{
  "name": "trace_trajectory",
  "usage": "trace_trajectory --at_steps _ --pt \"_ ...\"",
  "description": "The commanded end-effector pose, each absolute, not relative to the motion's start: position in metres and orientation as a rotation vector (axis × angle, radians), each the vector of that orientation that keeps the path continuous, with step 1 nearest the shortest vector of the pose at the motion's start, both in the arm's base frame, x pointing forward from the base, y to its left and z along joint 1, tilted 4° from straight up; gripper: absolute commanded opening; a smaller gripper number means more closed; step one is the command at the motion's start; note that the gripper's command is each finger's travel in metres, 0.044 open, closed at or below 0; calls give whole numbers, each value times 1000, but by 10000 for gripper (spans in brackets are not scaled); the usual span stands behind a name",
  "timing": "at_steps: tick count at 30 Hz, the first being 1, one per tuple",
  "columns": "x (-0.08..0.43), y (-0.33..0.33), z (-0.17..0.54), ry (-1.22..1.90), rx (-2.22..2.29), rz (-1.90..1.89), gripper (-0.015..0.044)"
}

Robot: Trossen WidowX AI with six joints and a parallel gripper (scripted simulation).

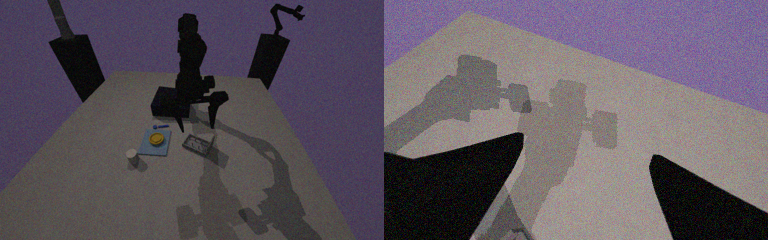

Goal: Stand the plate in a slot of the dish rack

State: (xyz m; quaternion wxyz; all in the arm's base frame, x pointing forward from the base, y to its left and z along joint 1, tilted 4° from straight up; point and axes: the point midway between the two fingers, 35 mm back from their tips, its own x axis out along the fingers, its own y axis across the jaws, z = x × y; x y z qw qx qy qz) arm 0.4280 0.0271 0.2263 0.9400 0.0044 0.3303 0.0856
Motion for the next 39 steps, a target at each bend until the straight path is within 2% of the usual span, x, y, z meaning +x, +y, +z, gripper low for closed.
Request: trace_trajectory --at_steps 1,11,24,39 --pt "421 2 192 791 -5 126 400" --pt "381 -62 110 1121 0 25 400" --pt "293 -119 33 1544 99 -7 400" --pt "288 -124 14 1565 107 -6 400"
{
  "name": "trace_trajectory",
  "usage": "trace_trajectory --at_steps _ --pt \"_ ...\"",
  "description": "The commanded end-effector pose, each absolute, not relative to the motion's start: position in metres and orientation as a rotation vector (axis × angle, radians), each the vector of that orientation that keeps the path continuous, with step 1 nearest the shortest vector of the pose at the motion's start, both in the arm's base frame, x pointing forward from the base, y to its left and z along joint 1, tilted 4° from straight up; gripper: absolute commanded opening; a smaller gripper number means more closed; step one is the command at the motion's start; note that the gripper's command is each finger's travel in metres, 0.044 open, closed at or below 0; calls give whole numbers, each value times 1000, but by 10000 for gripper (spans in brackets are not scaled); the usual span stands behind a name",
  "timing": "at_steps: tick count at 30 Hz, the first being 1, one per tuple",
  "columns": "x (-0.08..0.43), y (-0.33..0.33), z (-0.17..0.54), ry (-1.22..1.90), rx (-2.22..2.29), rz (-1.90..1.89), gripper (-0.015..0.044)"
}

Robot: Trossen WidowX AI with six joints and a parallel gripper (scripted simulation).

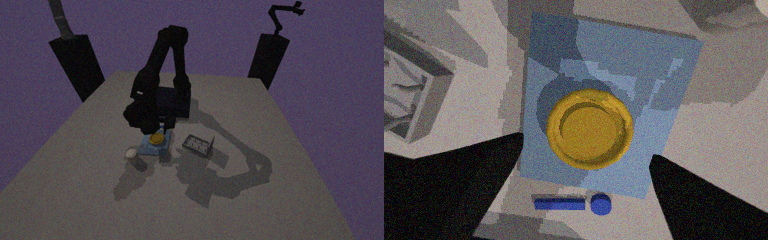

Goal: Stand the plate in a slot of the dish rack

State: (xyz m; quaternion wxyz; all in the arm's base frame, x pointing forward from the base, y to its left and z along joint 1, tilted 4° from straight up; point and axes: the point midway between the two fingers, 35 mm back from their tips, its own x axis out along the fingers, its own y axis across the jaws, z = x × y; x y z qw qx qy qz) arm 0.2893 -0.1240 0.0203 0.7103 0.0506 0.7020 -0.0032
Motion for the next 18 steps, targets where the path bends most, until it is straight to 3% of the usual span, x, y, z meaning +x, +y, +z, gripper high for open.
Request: trace_trajectory --at_steps 1,18 --pt "288 -124 13 1565 107 -6 400" --pt "287 -123 -15 1565 107 -6 400"
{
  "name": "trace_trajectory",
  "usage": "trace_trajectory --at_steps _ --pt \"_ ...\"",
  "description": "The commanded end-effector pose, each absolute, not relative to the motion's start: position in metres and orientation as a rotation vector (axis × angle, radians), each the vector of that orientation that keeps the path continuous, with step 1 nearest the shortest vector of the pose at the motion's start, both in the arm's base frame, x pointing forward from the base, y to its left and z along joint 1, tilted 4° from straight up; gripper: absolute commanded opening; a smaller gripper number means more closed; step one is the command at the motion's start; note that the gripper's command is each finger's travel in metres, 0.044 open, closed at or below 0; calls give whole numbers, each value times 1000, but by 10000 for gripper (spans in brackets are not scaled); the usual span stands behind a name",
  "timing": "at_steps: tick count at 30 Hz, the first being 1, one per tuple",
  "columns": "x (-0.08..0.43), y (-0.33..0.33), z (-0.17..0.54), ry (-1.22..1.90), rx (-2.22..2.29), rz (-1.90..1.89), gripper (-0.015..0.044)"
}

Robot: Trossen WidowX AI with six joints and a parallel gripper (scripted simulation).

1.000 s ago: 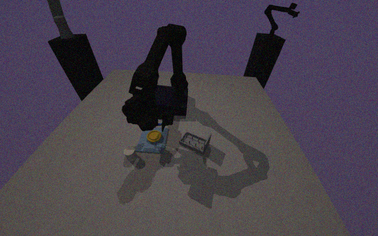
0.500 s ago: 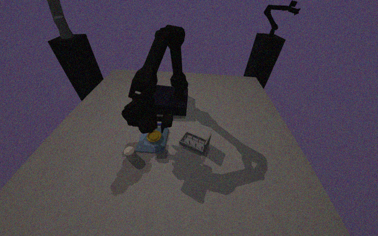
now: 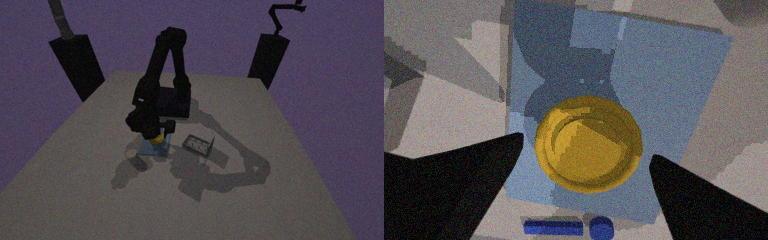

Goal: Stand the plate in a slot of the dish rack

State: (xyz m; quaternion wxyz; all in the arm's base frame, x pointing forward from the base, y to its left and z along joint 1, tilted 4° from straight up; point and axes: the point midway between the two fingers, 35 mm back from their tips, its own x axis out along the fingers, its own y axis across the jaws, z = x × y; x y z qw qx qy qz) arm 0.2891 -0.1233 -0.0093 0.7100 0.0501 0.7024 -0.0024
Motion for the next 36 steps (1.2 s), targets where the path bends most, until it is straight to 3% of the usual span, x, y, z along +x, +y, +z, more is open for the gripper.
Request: trace_trajectory --at_steps 1,18,29,36 --pt "287 -123 -16 1565 107 -6 400" --pt "286 -122 -28 1565 107 -6 395" --pt "286 -122 -28 1565 107 -6 321" --pt "292 -127 -6 1565 107 -6 137"
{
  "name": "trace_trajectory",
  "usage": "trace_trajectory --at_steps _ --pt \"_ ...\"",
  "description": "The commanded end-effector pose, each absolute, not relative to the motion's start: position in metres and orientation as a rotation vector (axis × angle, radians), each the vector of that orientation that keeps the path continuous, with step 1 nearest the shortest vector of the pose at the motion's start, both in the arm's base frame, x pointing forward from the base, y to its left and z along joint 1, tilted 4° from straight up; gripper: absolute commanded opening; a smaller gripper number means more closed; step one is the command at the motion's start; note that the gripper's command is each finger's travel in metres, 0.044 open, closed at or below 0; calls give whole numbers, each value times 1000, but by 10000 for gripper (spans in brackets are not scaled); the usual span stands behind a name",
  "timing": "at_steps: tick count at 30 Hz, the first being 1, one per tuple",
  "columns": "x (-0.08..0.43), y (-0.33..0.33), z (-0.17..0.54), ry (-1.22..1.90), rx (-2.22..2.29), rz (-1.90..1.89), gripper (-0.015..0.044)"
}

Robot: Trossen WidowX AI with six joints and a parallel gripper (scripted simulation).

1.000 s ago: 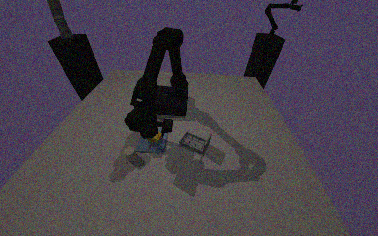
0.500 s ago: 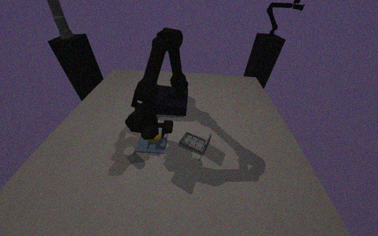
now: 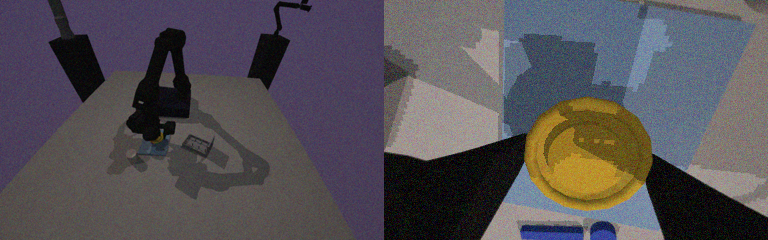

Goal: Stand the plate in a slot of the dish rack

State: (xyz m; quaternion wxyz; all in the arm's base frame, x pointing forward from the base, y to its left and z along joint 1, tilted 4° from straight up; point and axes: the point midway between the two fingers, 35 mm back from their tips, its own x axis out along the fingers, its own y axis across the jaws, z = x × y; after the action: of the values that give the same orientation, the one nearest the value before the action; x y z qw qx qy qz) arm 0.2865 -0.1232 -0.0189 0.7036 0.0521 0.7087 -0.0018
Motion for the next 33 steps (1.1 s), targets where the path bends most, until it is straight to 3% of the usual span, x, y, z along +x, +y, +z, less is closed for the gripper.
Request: trace_trajectory --at_steps 1,6,33 --pt "293 -128 -1 1565 107 -6 111" --pt "297 -131 24 1564 107 -6 0" --pt "303 -141 142 1564 106 -7 0"
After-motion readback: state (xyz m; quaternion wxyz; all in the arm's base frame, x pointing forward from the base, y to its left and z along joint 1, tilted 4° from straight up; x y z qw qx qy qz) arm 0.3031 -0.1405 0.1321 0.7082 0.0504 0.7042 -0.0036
